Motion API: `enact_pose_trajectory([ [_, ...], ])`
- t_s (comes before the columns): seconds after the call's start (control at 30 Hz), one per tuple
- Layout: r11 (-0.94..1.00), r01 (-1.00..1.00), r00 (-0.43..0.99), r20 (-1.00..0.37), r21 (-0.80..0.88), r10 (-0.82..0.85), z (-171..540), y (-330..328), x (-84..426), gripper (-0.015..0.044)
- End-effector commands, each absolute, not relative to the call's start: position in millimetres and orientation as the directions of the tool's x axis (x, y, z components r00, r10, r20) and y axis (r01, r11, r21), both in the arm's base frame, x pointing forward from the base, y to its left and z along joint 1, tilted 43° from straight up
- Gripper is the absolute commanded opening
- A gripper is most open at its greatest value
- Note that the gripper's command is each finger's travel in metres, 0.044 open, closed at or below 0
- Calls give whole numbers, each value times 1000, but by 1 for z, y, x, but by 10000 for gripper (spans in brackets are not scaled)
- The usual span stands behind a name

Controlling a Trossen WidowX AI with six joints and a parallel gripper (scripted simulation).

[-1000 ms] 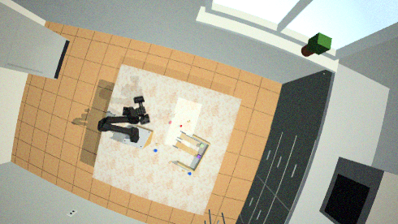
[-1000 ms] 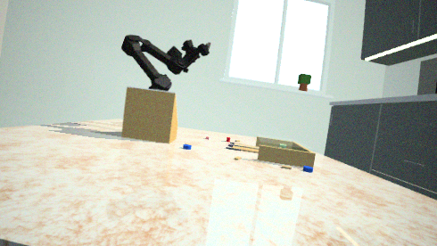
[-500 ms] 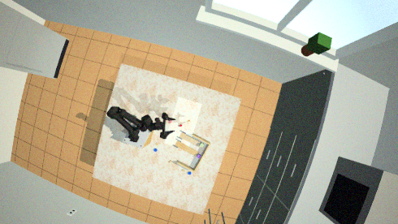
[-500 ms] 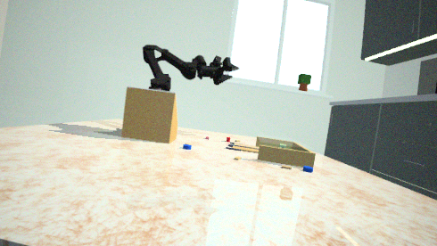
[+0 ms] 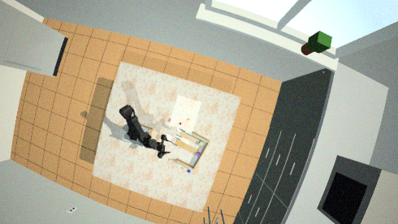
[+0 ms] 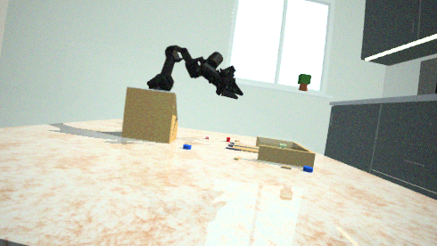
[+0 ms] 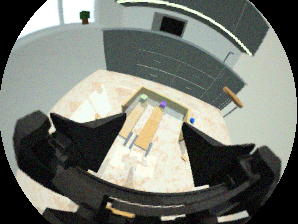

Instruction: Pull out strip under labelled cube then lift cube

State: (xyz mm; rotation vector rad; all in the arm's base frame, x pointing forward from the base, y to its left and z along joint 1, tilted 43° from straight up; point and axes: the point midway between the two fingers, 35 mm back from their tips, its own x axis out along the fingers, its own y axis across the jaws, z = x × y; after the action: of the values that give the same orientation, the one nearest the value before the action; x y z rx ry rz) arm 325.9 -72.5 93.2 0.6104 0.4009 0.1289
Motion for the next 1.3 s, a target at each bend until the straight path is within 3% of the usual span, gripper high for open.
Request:
enact_pose_trajectory([
  [0.0,731,44,871,-384,681,306,60,-74,305,400],
  [0.6,731,44,871,-384,681,306,60,-74,305,400],
  [0.8,707,51,779,-471,706,414,55,-59,340,242],
  [1.1,680,118,521,-628,724,578,52,-3,395,6],
  [1.27,678,177,348,-690,713,635,53,29,411,0],
])
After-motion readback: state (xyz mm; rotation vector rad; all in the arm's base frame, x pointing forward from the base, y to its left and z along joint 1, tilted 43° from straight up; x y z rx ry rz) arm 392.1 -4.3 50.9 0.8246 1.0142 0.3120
